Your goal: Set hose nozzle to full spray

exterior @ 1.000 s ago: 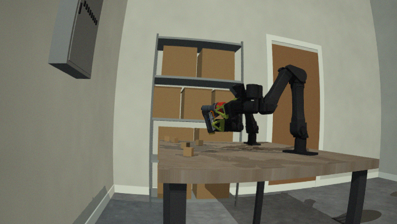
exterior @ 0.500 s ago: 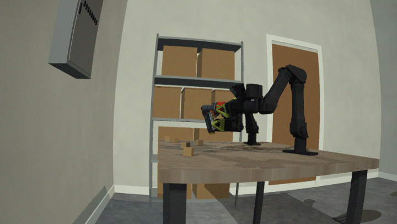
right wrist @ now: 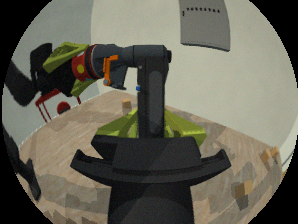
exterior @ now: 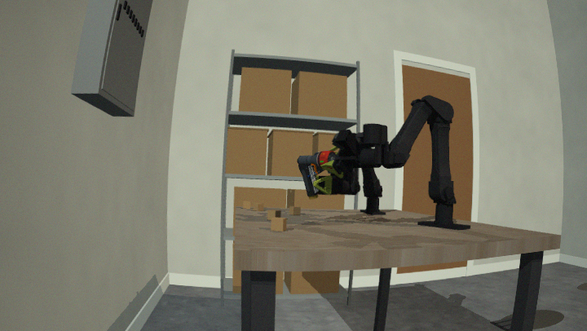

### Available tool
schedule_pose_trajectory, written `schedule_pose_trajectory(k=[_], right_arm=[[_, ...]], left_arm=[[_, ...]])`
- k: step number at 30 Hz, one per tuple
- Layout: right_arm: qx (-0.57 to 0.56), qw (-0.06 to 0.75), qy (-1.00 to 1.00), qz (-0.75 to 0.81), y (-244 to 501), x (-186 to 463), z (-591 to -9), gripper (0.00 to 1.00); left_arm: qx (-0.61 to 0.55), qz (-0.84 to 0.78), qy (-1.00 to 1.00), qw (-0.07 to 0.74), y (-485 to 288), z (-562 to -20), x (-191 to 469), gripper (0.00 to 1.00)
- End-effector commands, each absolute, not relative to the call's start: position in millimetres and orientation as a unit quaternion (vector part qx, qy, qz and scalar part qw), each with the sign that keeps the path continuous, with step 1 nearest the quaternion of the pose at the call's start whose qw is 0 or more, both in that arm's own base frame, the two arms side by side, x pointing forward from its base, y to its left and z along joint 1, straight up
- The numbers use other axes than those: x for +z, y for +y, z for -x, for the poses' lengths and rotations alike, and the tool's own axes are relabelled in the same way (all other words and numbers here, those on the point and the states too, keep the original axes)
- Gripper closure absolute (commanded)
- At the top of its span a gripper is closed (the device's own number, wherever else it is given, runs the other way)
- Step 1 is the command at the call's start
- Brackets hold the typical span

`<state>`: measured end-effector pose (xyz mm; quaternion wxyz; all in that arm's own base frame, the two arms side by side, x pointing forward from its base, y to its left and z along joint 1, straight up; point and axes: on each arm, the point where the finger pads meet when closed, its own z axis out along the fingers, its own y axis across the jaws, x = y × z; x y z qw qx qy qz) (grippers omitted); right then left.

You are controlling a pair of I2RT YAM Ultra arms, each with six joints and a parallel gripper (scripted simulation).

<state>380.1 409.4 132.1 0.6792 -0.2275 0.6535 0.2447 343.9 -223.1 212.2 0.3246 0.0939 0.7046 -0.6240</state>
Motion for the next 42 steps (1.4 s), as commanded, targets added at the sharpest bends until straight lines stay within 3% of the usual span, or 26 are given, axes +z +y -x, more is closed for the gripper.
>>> schedule_pose_trajectory(k=[1, 7, 10, 11, 21, 24, 25, 42], right_arm=[[0.277, 0.730, 0.595, 0.189, 410, 200, -386, 0.65], [0.272, 0.732, 0.595, 0.190, 410, 200, -386, 0.65], [0.272, 0.732, 0.595, 0.190, 410, 200, -386, 0.65], [0.272, 0.732, 0.595, 0.190, 410, 200, -386, 0.65], [0.271, 0.732, 0.595, 0.190, 410, 200, -386, 0.65], [0.271, 0.732, 0.595, 0.190, 410, 200, -386, 0.65], [0.271, 0.732, 0.595, 0.190, 410, 200, -386, 0.65], [0.277, 0.730, 0.595, 0.190, 411, 200, -385, 0.65]], left_arm=[[-0.667, 0.001, 0.705, 0.240, -221, -347, 214, 1.00], [-0.694, 0.097, 0.698, 0.147, -220, -347, 214, 1.00], [-0.689, 0.082, 0.701, 0.163, -219, -345, 210, 1.00], [-0.705, 0.136, 0.689, 0.102, -222, -345, 217, 1.00], [-0.710, 0.281, 0.644, -0.050, -218, -343, 207, 1.00], [-0.713, 0.278, 0.642, -0.049, -218, -342, 209, 1.00], [-0.711, 0.269, 0.649, -0.034, -219, -345, 212, 0.08], [-0.715, 0.260, 0.648, -0.024, -215, -339, 221, 0.08]])
